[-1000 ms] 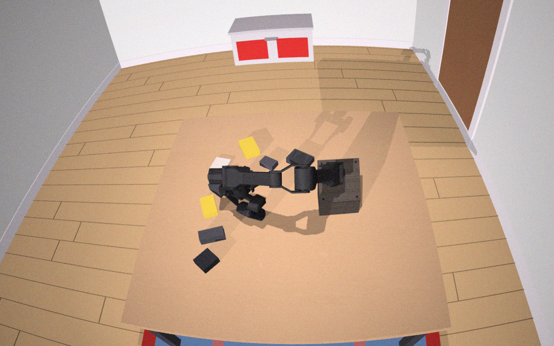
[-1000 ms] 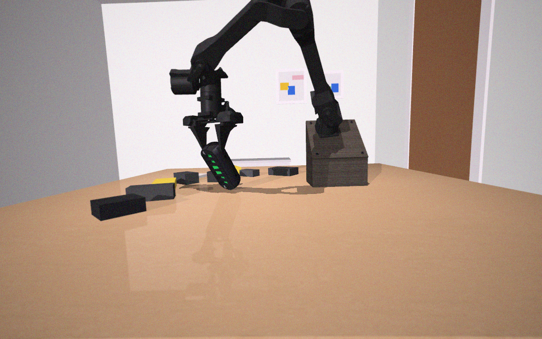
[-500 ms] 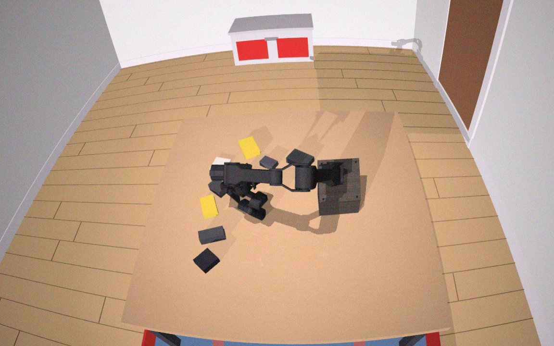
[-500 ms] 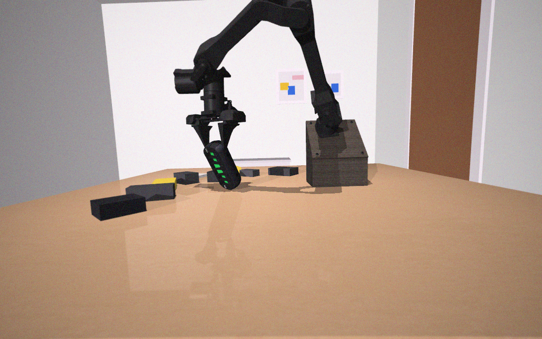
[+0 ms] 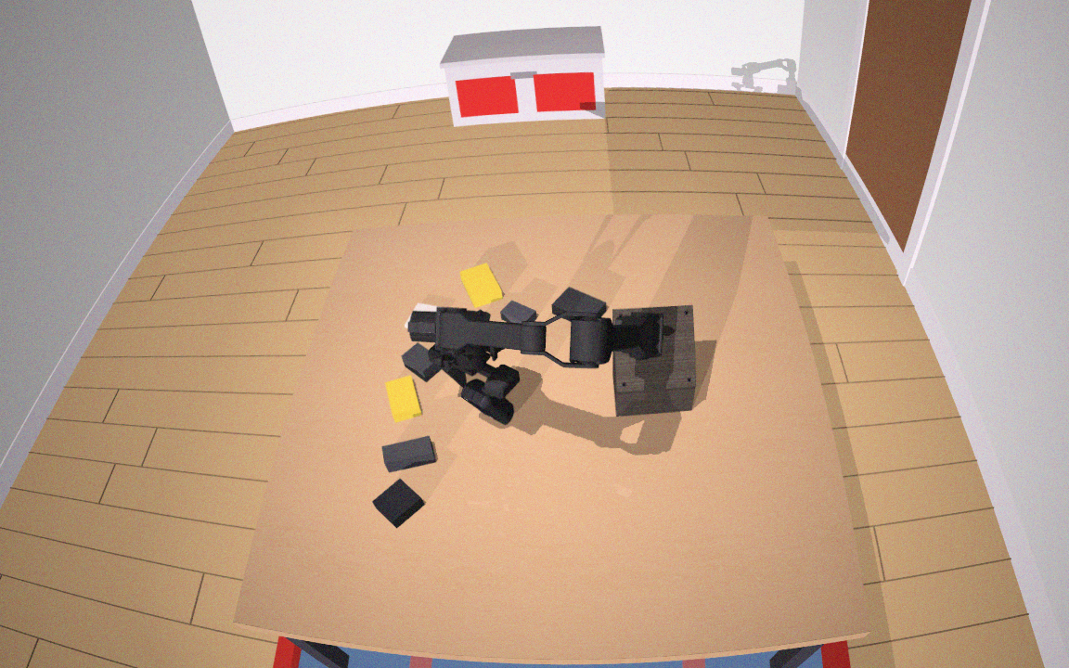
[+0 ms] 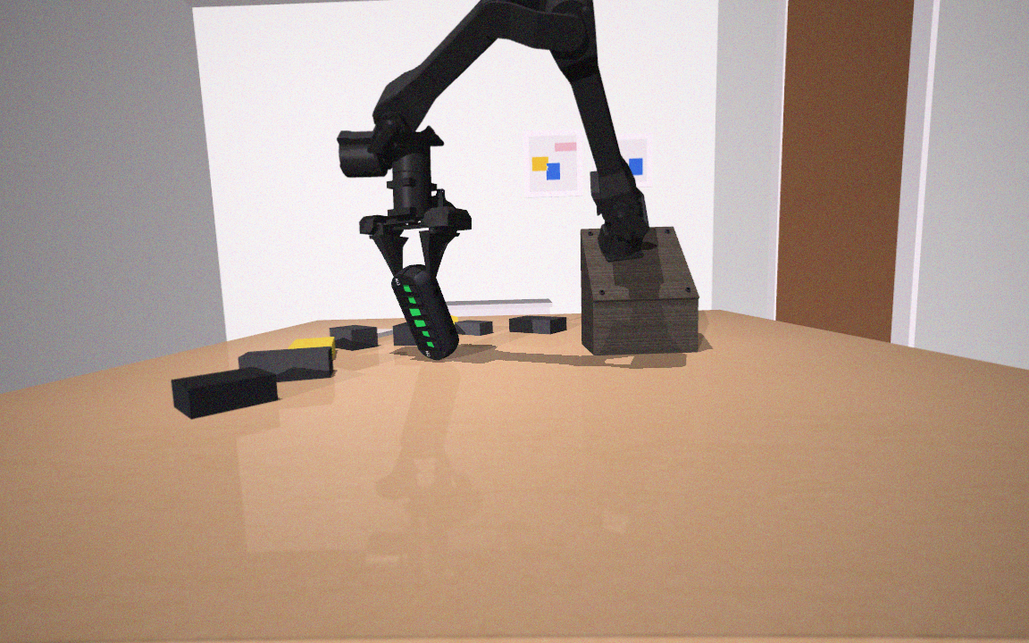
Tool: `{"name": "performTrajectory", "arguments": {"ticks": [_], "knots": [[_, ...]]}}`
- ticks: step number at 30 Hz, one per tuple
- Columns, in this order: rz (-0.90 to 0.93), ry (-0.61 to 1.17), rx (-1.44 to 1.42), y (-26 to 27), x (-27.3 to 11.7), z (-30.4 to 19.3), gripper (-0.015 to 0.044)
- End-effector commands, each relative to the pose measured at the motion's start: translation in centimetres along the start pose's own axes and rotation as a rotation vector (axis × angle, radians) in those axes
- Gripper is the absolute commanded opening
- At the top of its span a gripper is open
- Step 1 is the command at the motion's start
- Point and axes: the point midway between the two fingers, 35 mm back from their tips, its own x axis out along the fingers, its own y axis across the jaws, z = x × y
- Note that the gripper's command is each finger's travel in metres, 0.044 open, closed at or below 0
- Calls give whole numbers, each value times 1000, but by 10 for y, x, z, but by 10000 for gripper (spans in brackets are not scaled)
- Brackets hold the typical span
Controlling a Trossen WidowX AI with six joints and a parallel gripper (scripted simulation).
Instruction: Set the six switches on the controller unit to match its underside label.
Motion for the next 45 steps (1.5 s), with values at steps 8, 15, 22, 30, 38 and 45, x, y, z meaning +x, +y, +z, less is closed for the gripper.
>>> {"name": "performTrajectory", "arguments": {"ticks": [8,15,22,30,38,45], "knots": [[-8,-23,8,-3,3,16,338],[-8,-24,8,-3,3,22,338],[-8,-24,8,-3,2,24,338],[-8,-24,8,-3,2,24,338],[-8,-24,8,-3,2,21,338],[-8,-24,8,-1,0,23,338]]}}
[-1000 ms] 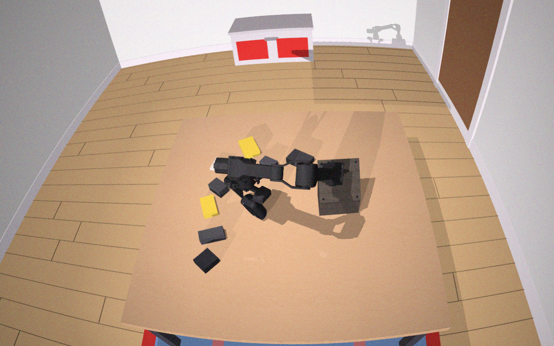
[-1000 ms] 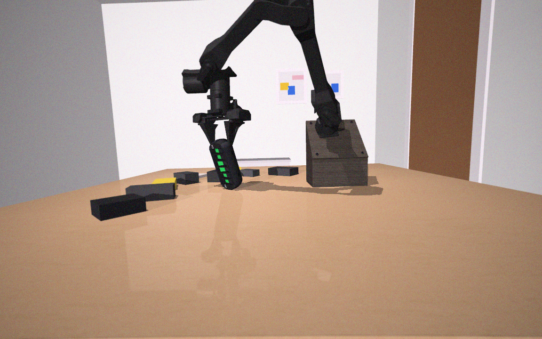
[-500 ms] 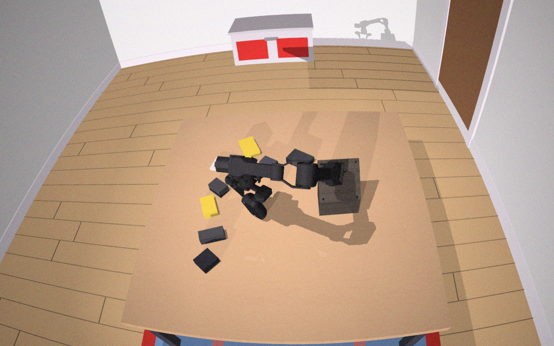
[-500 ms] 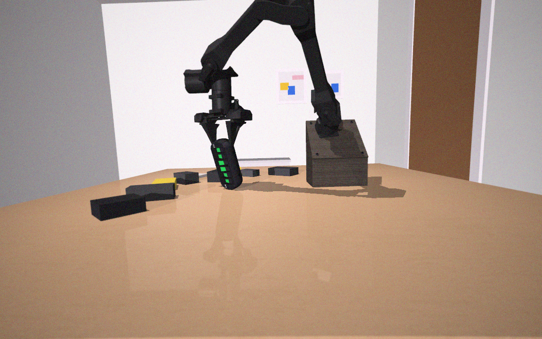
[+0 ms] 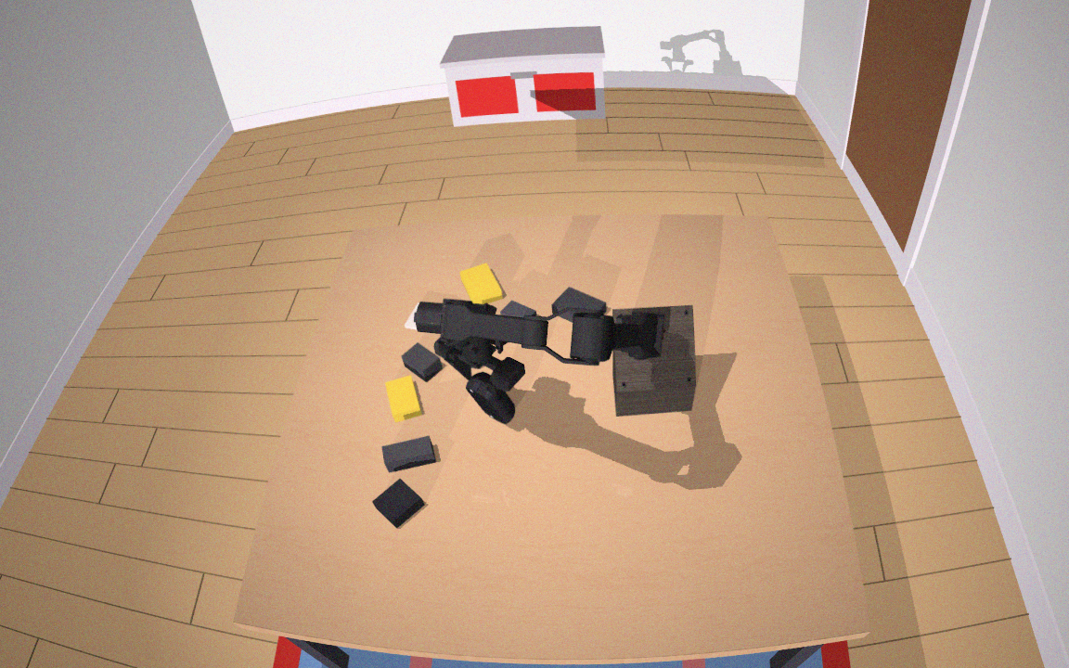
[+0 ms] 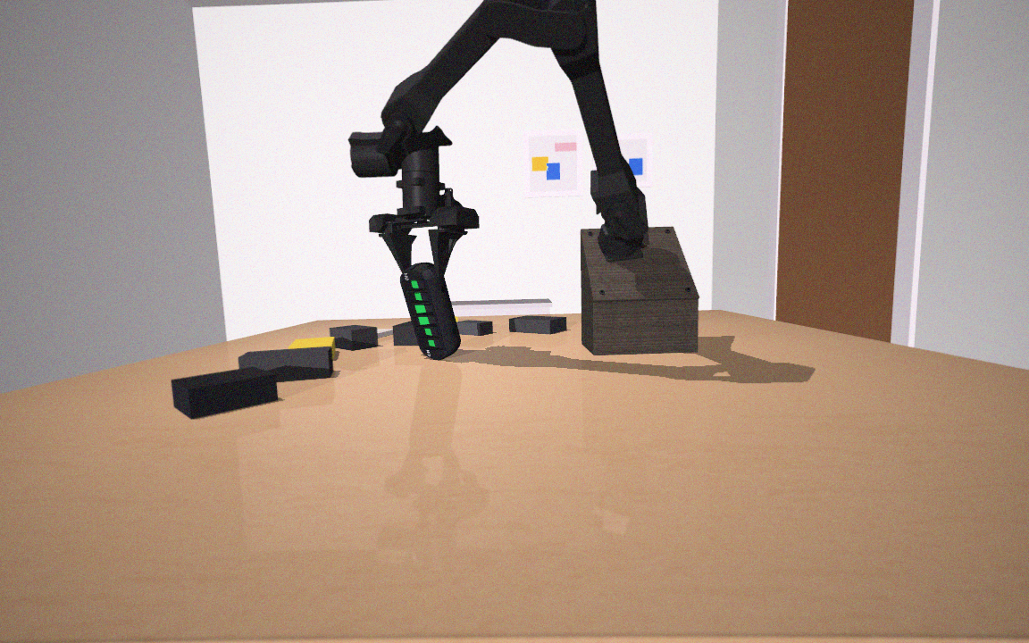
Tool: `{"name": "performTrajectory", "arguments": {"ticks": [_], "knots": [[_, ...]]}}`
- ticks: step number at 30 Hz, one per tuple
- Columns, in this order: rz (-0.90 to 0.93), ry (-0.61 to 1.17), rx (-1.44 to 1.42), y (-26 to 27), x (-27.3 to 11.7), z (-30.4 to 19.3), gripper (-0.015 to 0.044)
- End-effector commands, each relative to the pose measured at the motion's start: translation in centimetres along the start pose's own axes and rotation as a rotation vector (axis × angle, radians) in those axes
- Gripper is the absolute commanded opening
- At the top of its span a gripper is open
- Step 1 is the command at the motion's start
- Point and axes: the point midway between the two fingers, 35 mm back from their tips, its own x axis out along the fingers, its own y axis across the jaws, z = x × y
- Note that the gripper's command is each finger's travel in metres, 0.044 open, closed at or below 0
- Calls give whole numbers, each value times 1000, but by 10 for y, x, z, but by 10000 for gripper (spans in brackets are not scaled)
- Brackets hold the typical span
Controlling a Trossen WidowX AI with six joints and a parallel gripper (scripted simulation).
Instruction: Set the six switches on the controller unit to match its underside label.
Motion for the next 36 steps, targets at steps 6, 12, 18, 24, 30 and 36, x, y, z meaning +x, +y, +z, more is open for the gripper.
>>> {"name": "performTrajectory", "arguments": {"ticks": [6,12,18,24,30,36], "knots": [[-13,-17,3,0,-1,12,338],[-13,-17,3,0,-1,18,338],[-13,-17,3,0,-1,23,338],[-13,-17,3,0,-1,28,338],[-13,-18,3,0,-1,33,338],[-13,-18,3,0,-1,38,338]]}}
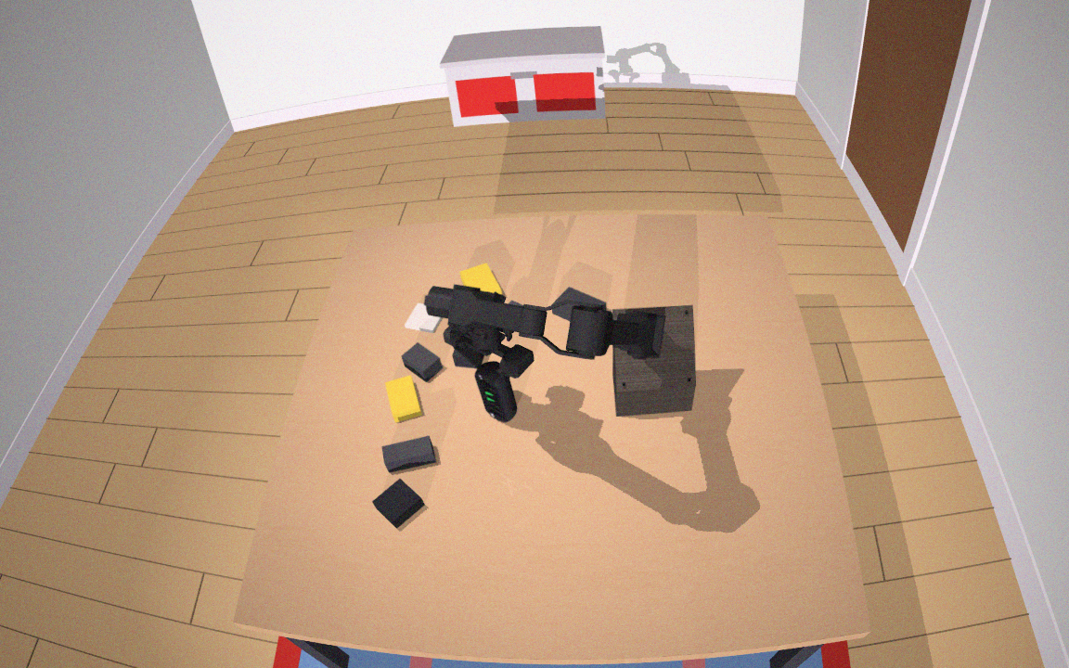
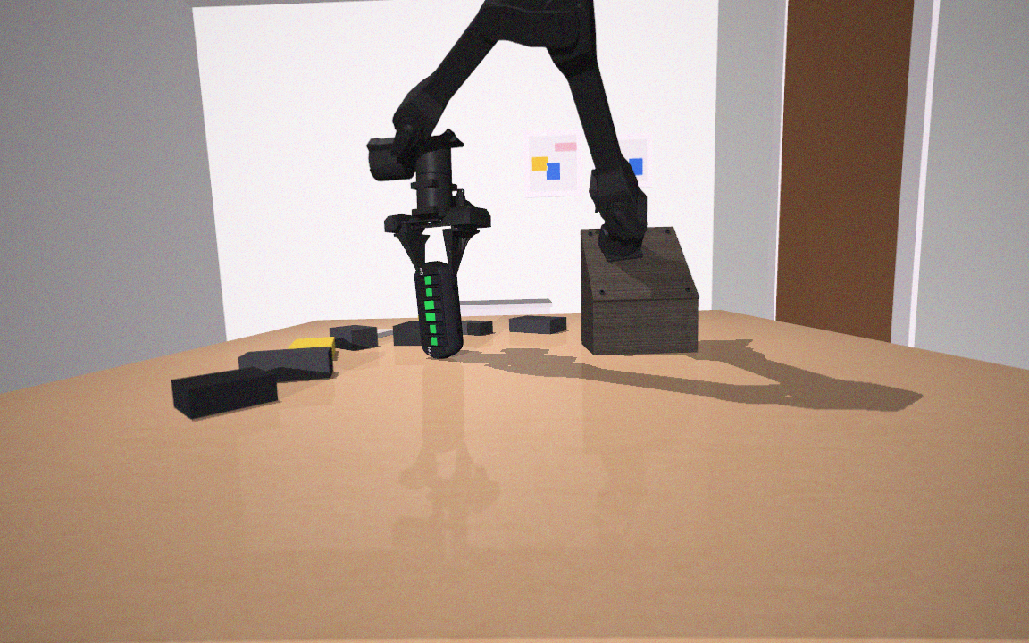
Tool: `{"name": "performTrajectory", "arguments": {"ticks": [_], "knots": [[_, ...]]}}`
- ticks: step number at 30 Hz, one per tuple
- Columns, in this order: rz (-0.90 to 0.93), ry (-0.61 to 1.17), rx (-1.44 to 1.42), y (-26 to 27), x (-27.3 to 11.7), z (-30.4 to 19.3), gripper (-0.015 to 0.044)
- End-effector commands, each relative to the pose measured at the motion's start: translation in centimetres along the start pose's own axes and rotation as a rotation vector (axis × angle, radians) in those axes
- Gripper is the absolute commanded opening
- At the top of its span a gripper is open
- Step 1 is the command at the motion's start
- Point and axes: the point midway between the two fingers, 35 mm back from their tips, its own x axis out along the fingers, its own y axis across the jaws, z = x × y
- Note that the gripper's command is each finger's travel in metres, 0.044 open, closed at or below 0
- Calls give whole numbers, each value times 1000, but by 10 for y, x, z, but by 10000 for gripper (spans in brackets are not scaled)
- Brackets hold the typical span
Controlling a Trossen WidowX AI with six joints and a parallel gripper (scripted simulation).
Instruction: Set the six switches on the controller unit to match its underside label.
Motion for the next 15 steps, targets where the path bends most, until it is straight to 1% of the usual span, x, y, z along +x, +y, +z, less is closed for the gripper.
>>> {"name": "performTrajectory", "arguments": {"ticks": [1,15], "knots": [[-6,-13,2,-2,3,7,338],[-6,-13,2,-2,4,19,338]]}}
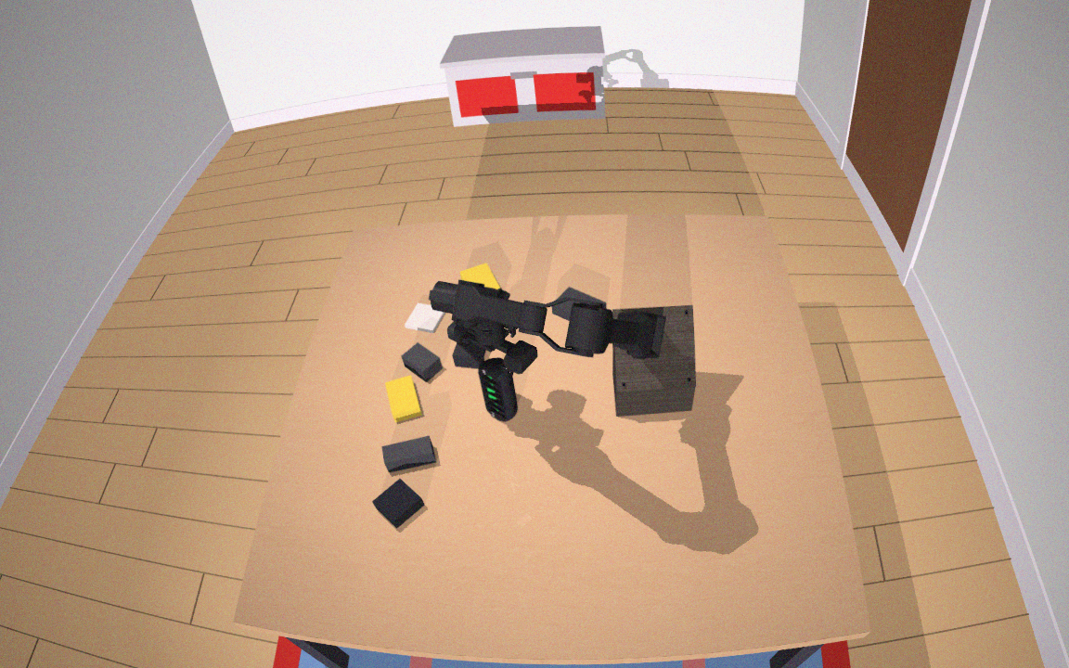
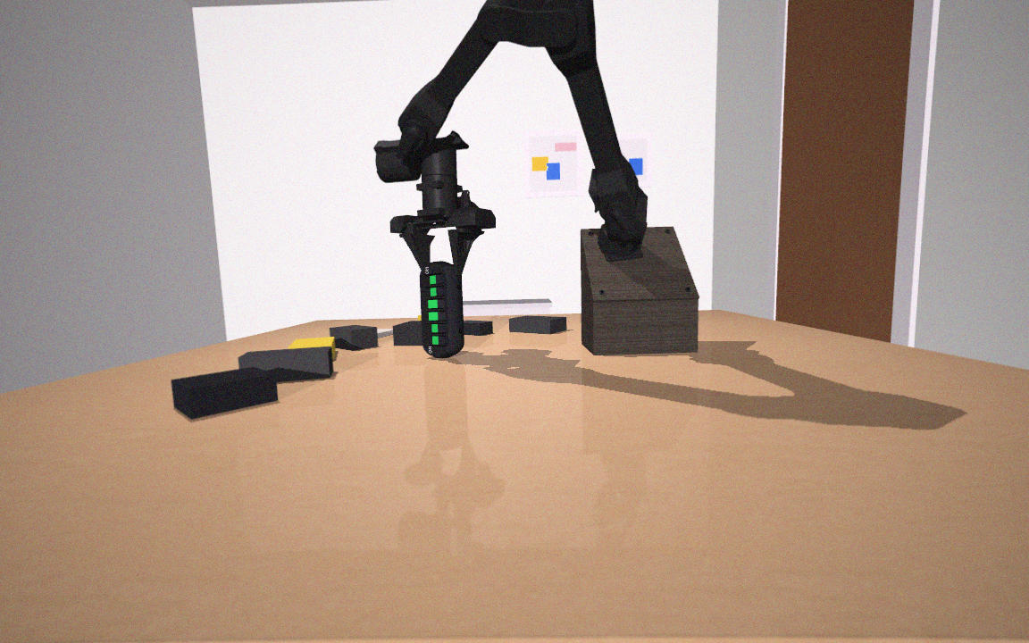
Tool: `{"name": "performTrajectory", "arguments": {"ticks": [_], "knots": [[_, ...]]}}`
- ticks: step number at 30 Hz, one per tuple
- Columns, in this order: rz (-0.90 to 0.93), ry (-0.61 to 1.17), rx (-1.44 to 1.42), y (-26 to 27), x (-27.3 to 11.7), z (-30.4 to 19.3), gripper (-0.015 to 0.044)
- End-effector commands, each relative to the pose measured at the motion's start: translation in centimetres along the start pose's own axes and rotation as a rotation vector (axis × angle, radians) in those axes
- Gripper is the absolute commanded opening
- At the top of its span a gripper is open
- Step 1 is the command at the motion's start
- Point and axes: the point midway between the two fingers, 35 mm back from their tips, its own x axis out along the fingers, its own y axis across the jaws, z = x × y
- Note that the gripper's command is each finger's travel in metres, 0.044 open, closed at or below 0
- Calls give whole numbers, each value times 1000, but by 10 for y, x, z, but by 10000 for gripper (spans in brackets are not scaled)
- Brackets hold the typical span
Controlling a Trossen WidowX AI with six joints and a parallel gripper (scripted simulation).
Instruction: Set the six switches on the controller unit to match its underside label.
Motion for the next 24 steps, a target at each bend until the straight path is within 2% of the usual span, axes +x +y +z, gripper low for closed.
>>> {"name": "performTrajectory", "arguments": {"ticks": [1,24], "knots": [[-8,-13,0,-3,4,7,338],[-8,-13,0,-3,7,25,338]]}}
